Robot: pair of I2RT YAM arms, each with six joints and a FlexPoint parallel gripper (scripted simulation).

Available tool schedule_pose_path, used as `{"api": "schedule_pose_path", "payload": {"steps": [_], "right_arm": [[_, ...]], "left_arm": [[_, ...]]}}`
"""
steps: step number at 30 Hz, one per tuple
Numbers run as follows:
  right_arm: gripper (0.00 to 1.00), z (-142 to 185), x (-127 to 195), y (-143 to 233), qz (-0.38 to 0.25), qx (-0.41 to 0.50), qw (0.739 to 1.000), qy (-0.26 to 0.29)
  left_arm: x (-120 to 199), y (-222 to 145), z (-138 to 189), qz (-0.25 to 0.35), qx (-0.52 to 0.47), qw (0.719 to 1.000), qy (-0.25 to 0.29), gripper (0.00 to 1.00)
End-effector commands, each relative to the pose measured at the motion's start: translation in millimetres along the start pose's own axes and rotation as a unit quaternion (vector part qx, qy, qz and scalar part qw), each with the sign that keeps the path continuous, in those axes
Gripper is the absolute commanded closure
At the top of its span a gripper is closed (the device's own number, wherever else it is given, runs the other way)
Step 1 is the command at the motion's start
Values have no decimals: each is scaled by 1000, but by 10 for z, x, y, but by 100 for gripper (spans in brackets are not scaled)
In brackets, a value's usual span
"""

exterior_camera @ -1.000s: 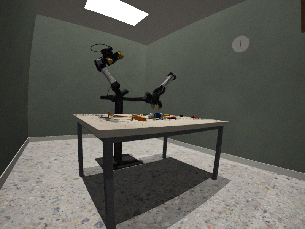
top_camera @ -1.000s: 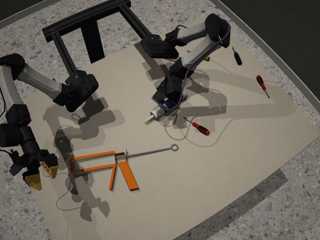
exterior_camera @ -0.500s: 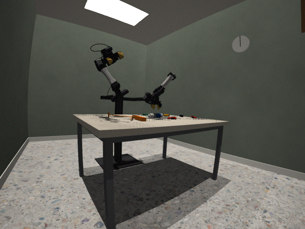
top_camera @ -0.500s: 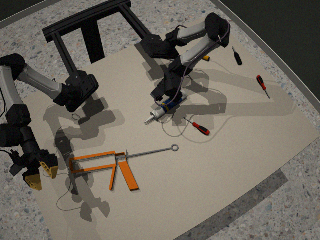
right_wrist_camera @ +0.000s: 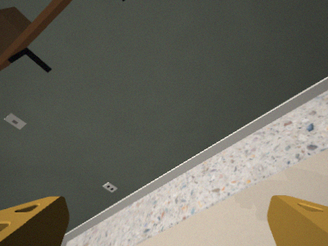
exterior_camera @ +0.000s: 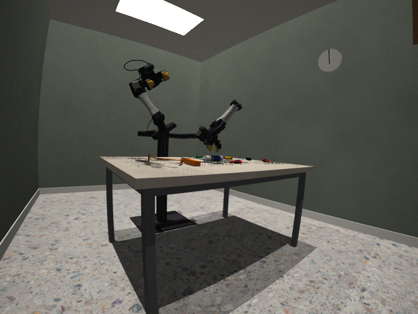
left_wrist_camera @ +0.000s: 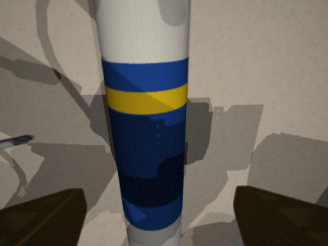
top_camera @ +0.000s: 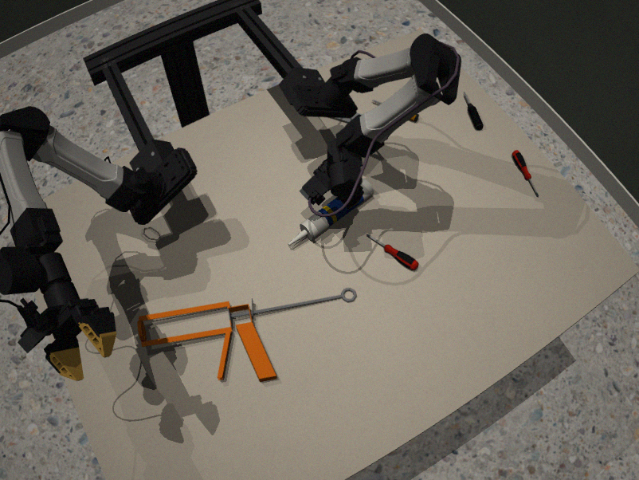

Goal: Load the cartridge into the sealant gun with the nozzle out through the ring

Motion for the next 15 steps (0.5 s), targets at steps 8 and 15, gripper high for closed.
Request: {"api": "schedule_pose_path", "payload": {"steps": [8,15], "right_arm": [[9,23,-11,-22,6,-3,1000,5],[9,23,-11,-22,6,-3,1000,5]], "left_arm": [[-158,80,-13,-13,4,1000,0,26],[-261,100,-19,-14,5,1000,1,26]]}}
Point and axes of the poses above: on each arm, the point where the finger pads meet when closed, its own x axis back along the fingers, its own y axis across the jaws, z = x × y, the point moved 2 cm from there along x, back along the fingers, and after that the axes turned 4 degrees about -x, right-handed, at the moved point
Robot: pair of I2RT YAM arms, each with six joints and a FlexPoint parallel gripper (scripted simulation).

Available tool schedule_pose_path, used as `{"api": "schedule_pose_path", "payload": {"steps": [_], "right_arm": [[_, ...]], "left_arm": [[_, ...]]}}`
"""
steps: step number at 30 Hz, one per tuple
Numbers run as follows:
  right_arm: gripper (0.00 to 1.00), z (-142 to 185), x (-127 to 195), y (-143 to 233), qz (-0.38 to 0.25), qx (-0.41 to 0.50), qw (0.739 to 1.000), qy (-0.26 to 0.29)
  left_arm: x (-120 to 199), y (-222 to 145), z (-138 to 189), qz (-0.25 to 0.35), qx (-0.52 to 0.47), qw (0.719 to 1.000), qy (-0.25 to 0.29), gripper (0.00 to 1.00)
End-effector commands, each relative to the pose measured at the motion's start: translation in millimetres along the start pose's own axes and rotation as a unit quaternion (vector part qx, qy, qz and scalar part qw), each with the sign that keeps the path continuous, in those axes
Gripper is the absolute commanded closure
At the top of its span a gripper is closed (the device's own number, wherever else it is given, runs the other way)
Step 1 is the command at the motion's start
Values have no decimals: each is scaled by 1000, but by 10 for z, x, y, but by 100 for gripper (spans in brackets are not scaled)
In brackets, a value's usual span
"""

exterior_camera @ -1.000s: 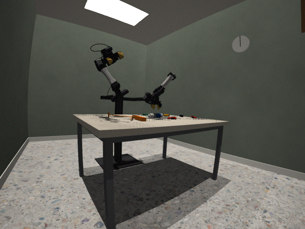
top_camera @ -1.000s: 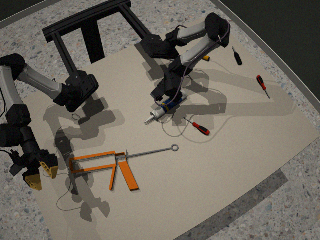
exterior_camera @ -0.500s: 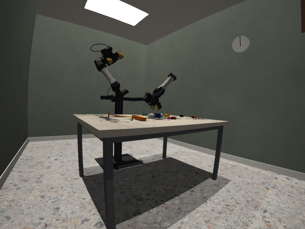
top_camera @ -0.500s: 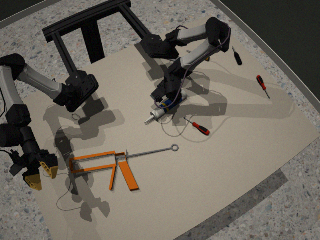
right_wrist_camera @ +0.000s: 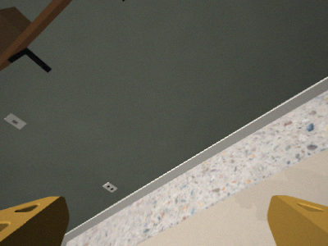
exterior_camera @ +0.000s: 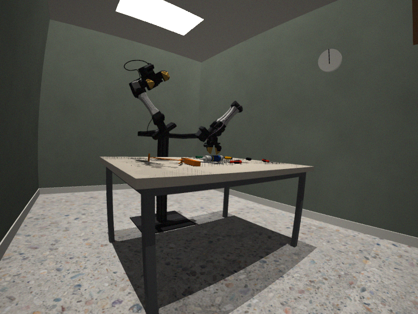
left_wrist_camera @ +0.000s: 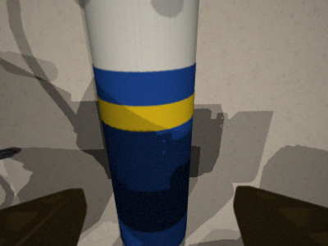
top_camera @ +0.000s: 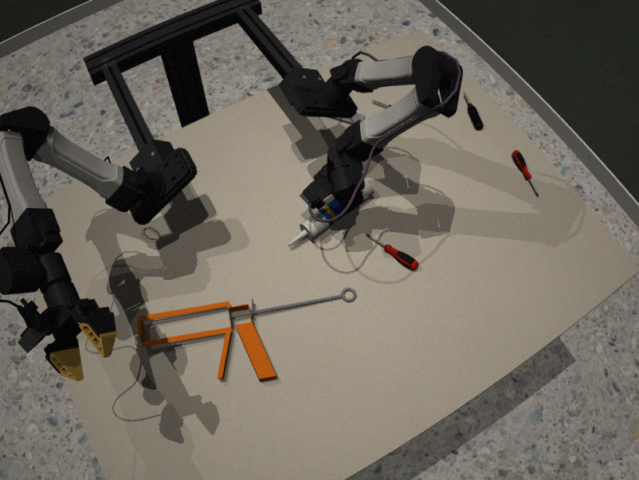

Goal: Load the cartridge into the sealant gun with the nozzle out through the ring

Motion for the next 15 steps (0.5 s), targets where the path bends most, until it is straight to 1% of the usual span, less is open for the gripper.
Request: {"api": "schedule_pose_path", "payload": {"steps": [1,3,8,10,15], "right_arm": [[9,23,-11,-22,6,-3,1000,5],[9,23,-11,-22,6,-3,1000,5],[9,23,-11,-22,6,-3,1000,5],[9,23,-11,-22,6,-3,1000,5],[9,23,-11,-22,6,-3,1000,5]], "left_arm": [[-86,107,-25,-15,6,1000,-1,26],[-122,43,5,-10,1,1000,2,26],[-156,99,-20,-15,6,1000,0,26],[-190,38,4,-9,1,1000,1,26],[-258,98,-19,-14,6,1000,0,26]]}}
Point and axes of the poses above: on each arm, the point where the finger pads meet when closed, its own x axis back along the fingers, its own y axis across the jaws, z = x × y, the point moved 2 cm from there along x, back along the fingers, and after that the axes turned 4 degrees about -x, right-handed, at the moved point
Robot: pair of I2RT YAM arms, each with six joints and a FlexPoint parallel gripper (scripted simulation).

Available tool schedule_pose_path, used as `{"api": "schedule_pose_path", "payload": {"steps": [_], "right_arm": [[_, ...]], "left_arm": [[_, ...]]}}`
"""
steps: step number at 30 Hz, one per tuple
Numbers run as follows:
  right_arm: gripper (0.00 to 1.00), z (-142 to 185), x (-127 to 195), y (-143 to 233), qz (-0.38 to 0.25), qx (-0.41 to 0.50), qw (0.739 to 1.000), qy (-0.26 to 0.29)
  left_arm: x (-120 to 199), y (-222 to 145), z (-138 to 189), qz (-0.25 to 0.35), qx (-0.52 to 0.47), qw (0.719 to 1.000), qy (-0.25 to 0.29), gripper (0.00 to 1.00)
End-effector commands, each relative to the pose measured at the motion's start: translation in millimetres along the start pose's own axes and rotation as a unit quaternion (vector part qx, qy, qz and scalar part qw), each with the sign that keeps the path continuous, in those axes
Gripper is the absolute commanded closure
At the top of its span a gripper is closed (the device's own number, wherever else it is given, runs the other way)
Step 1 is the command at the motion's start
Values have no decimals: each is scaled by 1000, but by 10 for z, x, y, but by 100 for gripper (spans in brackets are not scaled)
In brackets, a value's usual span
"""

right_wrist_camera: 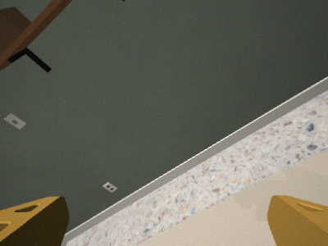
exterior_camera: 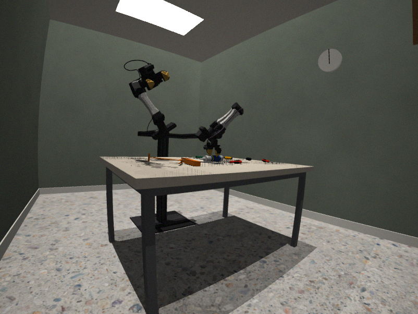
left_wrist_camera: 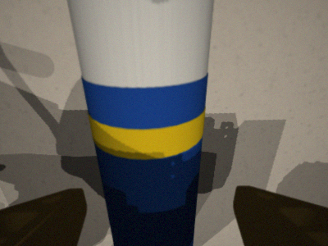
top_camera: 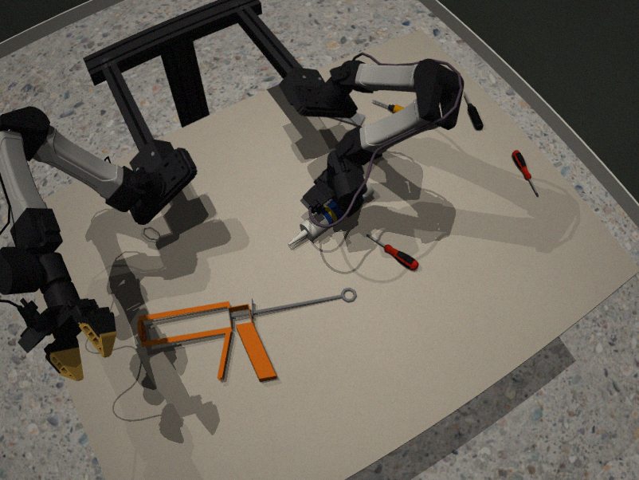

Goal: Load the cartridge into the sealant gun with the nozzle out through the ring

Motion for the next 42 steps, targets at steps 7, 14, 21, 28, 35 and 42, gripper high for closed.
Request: {"api": "schedule_pose_path", "payload": {"steps": [7,14,21,28,35,42], "right_arm": [[9,23,-11,-22,6,-3,1000,5],[9,23,-11,-22,6,-3,1000,5],[9,23,-11,-22,6,-3,1000,5],[9,22,-11,-22,6,-3,1000,5],[9,22,-10,-21,6,-3,1000,5],[9,22,-10,-21,6,-3,1000,5]], "left_arm": [[-169,66,-4,-11,4,1000,2,26],[-232,6,22,-5,0,1000,4,26],[-144,103,-54,-24,-3,1000,-13,97],[-128,133,-59,-26,2,1000,-11,97],[-96,79,-61,-19,-4,1000,-14,97],[-94,72,-52,-19,-4,1000,-11,97]]}}
Point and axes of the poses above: on each arm, the point where the finger pads meet when closed, its own x axis back along the fingers, its own y axis across the jaws, z = x × y, the point moved 2 cm from there along x, back along the fingers, and after that the axes turned 4 degrees about -x, right-handed, at the moved point
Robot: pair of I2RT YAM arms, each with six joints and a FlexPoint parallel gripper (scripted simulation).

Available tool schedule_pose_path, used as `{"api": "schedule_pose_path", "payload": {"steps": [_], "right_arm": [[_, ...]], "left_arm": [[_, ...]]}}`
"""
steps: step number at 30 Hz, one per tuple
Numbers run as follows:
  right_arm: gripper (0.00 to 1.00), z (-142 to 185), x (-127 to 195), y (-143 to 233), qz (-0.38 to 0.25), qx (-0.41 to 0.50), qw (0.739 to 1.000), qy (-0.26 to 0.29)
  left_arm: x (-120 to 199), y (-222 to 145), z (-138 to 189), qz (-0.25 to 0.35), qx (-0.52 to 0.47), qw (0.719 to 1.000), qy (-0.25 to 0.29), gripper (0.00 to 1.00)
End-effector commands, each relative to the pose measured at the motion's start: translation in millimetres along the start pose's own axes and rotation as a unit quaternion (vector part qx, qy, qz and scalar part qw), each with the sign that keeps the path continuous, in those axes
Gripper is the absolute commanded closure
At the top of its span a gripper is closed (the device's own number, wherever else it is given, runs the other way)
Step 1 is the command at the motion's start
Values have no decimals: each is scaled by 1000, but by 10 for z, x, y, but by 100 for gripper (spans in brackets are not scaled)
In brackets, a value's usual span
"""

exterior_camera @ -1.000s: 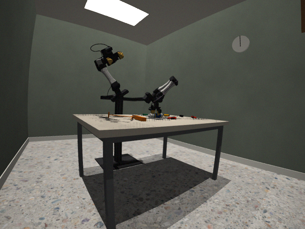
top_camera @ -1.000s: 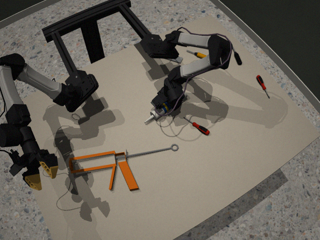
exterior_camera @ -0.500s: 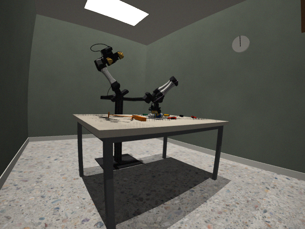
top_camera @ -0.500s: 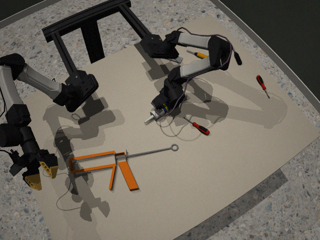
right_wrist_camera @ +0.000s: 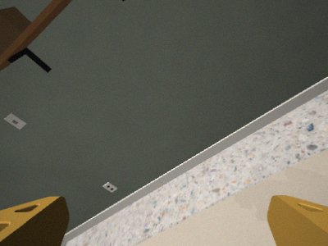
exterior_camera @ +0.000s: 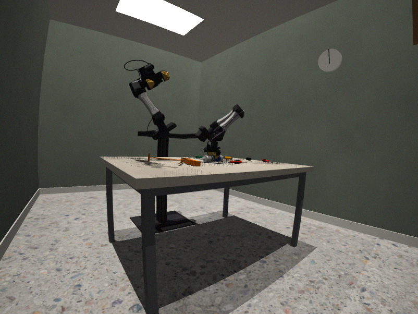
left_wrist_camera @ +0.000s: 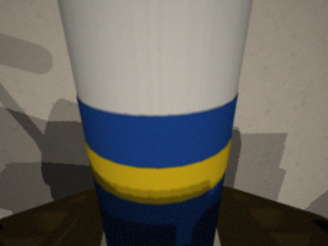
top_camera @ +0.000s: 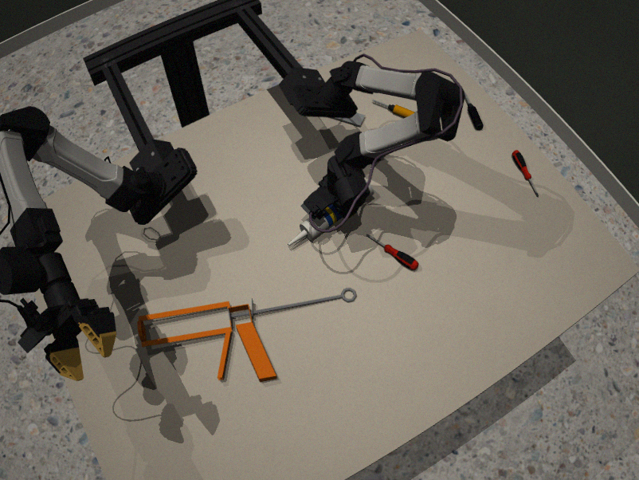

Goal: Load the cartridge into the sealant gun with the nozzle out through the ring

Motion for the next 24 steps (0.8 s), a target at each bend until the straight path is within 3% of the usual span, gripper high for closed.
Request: {"api": "schedule_pose_path", "payload": {"steps": [1,24], "right_arm": [[9,22,-10,-21,6,-3,1000,5],[9,22,-10,-21,6,-3,1000,5]], "left_arm": [[94,24,-36,-10,-5,1000,-9,97],[443,75,-41,-16,0,1000,-5,97]]}}
Point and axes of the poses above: on each arm, the point where the finger pads meet when closed, its own x axis back along the fingers, its own y axis across the jaws, z = x × y, the point moved 2 cm from there along x, back along the fingers, and after that the axes turned 4 degrees about -x, right-handed, at the moved point
